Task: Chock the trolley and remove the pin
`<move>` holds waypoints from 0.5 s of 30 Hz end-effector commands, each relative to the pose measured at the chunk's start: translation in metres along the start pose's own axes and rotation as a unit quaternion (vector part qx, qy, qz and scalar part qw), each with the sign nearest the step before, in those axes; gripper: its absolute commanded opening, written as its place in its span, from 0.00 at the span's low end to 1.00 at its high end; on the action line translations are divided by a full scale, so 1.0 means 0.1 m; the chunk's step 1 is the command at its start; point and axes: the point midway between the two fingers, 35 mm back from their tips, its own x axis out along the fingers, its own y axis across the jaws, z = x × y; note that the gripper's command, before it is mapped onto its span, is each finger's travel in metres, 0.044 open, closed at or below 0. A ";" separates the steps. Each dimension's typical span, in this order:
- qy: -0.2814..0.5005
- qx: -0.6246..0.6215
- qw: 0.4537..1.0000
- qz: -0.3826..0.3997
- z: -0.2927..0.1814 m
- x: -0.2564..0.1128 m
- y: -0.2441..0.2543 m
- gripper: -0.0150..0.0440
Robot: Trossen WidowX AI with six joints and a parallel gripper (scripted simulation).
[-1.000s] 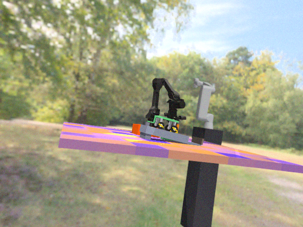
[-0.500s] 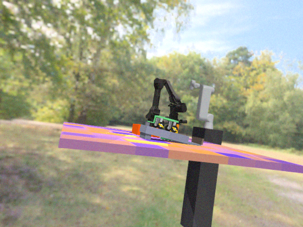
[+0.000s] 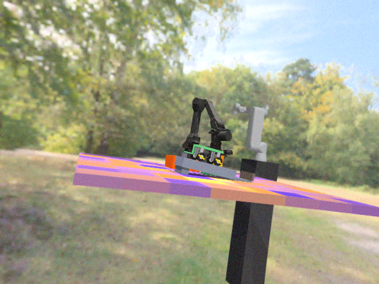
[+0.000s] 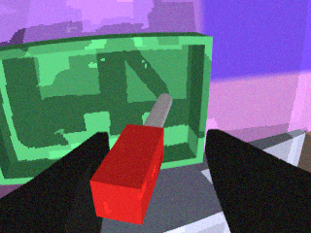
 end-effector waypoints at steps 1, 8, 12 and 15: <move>0.000 -0.003 1.000 -0.002 0.00 0.01 0.03 0.58; 0.000 -0.003 1.000 -0.001 0.00 0.02 0.08 0.58; 0.000 -0.003 1.000 -0.001 0.00 0.03 0.11 0.58; 0.000 -0.003 1.000 -0.001 0.00 0.03 0.13 0.58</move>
